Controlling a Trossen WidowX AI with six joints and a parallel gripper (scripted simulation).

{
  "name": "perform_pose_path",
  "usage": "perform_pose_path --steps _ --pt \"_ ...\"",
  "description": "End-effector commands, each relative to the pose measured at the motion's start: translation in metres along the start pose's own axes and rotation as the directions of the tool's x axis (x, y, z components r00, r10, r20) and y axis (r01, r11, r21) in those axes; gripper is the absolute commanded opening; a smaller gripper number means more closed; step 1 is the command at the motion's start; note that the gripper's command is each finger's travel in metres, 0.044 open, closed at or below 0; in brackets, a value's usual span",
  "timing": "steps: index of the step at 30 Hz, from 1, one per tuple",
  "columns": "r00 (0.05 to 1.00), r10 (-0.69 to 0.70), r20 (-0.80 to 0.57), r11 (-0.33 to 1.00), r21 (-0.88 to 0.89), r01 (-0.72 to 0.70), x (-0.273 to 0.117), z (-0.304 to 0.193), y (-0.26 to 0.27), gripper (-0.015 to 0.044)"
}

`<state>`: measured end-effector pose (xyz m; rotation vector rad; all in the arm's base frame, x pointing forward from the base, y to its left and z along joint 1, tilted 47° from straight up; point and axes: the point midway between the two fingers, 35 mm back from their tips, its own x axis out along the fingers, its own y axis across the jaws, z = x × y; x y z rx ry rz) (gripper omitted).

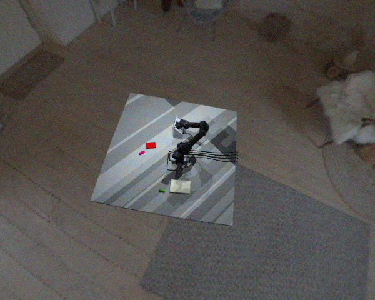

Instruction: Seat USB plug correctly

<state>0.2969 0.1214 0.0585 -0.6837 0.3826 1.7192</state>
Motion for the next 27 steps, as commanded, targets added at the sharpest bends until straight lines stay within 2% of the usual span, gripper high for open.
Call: perform_pose_path --steps 1,27 --pt "1.000 -0.002 0.000 1.000 0.001 0.002 -0.001 0.000 0.000 0.0095" --pt "1.000 -0.001 -0.001 1.000 0.000 0.001 -0.011 0.001 0.000 0.0095"
